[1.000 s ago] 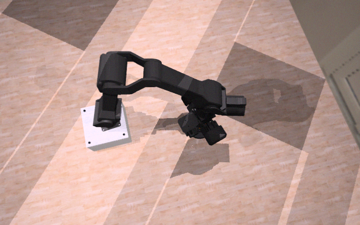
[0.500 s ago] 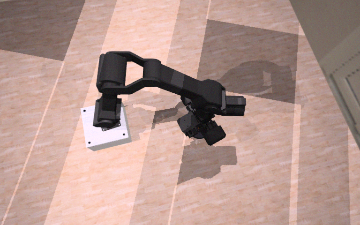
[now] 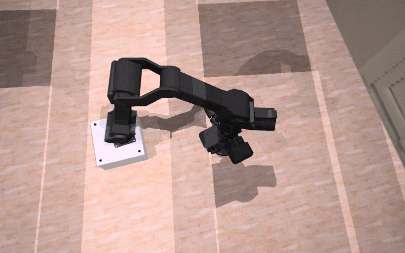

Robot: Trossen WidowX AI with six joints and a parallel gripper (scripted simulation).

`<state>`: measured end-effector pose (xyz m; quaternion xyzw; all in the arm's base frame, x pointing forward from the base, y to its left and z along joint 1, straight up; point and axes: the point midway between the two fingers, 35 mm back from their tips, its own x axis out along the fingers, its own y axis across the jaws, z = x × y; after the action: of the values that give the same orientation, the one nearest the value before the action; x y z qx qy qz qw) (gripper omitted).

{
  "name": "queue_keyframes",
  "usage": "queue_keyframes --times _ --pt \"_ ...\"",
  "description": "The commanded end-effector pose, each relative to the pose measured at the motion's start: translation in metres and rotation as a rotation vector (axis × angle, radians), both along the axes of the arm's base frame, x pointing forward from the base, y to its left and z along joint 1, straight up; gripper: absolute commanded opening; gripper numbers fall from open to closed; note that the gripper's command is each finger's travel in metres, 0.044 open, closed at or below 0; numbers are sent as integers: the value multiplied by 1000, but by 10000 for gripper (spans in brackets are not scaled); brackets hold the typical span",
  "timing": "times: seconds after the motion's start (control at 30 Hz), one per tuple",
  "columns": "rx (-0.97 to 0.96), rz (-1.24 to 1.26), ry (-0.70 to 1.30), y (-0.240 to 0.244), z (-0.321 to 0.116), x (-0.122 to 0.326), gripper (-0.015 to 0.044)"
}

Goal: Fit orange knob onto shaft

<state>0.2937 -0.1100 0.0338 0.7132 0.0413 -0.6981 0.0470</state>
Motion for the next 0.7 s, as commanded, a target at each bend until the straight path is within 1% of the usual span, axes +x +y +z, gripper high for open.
queue_keyframes --times 0.0,0.67 --pt "-3 -5 -4 -1 0 4 0" --pt "-3 7 -4 -1 -4 7 0"
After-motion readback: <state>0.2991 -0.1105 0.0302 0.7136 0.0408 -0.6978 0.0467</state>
